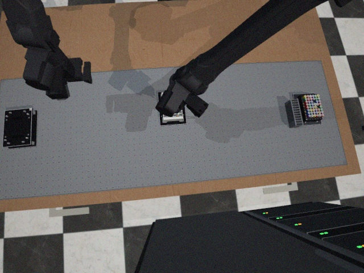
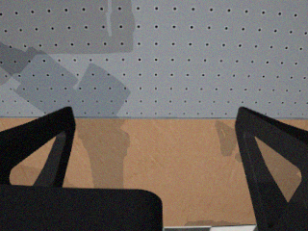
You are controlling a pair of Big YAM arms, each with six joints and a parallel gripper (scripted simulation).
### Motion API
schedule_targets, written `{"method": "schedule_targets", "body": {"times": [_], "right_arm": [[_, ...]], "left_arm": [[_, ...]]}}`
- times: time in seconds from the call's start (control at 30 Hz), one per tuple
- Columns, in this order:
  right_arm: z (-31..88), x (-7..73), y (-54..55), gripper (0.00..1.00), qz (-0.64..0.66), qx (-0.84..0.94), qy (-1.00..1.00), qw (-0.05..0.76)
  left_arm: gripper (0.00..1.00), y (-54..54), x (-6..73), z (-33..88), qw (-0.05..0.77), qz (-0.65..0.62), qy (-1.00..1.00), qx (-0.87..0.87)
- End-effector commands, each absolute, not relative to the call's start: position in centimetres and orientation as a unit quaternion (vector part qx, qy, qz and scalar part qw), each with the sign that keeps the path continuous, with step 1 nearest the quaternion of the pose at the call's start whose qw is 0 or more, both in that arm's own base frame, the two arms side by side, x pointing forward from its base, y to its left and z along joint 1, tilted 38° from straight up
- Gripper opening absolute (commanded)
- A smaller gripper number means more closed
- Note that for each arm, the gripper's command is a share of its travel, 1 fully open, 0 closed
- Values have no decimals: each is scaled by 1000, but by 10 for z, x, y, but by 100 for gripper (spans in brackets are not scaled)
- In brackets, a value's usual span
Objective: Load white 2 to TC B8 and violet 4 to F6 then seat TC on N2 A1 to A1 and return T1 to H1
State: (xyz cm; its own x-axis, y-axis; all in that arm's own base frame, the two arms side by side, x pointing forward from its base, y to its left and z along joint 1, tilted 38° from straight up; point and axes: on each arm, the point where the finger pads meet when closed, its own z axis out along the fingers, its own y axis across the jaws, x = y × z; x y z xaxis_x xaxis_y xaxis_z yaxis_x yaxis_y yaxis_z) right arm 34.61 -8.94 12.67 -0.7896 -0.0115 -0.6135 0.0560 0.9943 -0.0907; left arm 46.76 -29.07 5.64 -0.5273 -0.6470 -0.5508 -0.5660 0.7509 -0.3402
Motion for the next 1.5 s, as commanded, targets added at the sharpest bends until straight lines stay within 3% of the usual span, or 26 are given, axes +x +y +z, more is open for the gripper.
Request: {"method": "schedule_targets", "body": {"times": [0.0, 1.47], "right_arm": [[136, 351, -91, 100, -55, 13, 942, 332], [136, 351, -91, 100, -55, 13, 942, 332]], "left_arm": [[9, -284, 476, 49, 339, -58, 870, -353], [9, -285, 482, 45, 341, -61, 869, -354]]}}
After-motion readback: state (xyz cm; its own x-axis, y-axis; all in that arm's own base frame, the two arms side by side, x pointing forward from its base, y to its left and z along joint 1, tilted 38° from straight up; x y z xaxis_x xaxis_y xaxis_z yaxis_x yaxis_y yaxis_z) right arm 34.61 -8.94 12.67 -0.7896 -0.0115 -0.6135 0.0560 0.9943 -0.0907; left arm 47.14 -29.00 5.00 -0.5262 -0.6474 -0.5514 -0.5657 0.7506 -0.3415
